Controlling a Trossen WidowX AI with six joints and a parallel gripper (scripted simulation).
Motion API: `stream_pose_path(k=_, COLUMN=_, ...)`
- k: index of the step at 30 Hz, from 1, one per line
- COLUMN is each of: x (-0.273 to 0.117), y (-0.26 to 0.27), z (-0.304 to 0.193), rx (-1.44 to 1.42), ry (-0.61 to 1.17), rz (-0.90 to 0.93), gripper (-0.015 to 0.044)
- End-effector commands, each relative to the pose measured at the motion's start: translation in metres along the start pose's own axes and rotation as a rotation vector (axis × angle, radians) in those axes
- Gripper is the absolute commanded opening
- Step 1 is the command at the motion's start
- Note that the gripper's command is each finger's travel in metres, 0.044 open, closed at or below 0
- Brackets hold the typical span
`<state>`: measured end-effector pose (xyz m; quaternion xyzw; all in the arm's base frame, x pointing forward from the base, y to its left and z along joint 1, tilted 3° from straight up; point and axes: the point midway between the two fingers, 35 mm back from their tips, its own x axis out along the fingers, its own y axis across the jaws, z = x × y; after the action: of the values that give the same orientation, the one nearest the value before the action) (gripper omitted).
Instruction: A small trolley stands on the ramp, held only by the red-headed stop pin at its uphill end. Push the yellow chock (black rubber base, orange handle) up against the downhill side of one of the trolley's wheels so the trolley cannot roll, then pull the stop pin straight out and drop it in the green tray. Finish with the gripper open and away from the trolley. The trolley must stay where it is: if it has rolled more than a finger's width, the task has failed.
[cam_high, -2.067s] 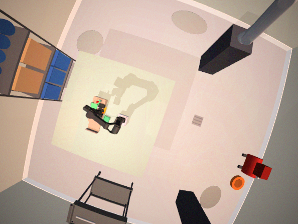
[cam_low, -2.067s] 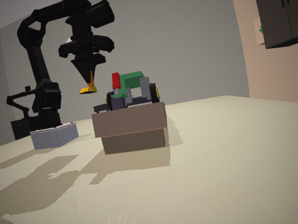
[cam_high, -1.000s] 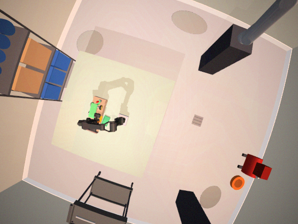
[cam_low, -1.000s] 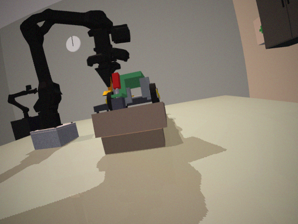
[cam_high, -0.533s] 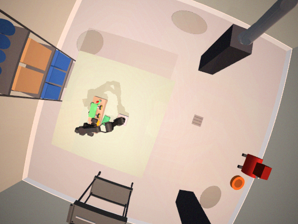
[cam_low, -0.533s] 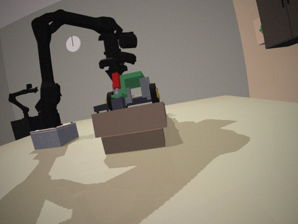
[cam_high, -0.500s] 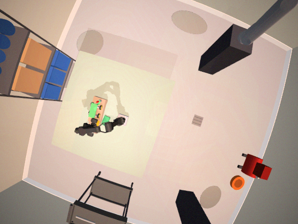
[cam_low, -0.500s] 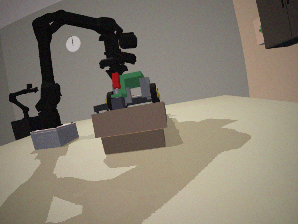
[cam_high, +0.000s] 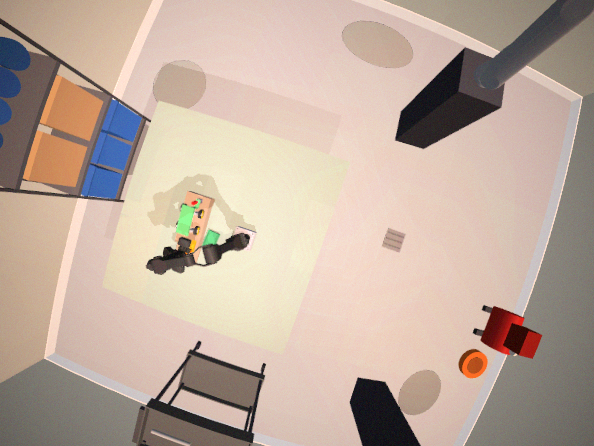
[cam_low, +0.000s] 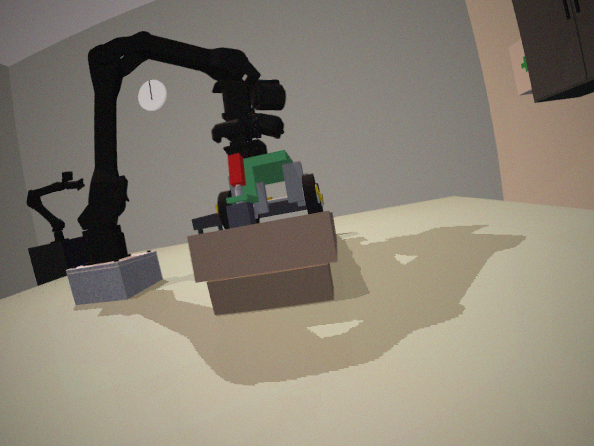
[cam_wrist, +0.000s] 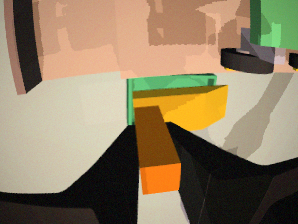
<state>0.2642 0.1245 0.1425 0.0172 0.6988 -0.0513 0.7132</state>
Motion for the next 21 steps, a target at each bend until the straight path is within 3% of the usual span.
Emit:
stream_pose_path(k=1, x=0.001, y=0.001, z=0.01, rx=-0.004, ry=-0.007, rz=0.0, gripper=0.0)
stream_pose_path(k=21, x=0.035, y=0.004, z=0.023, rx=-0.004, ry=-0.009, rz=0.0, gripper=0.0)
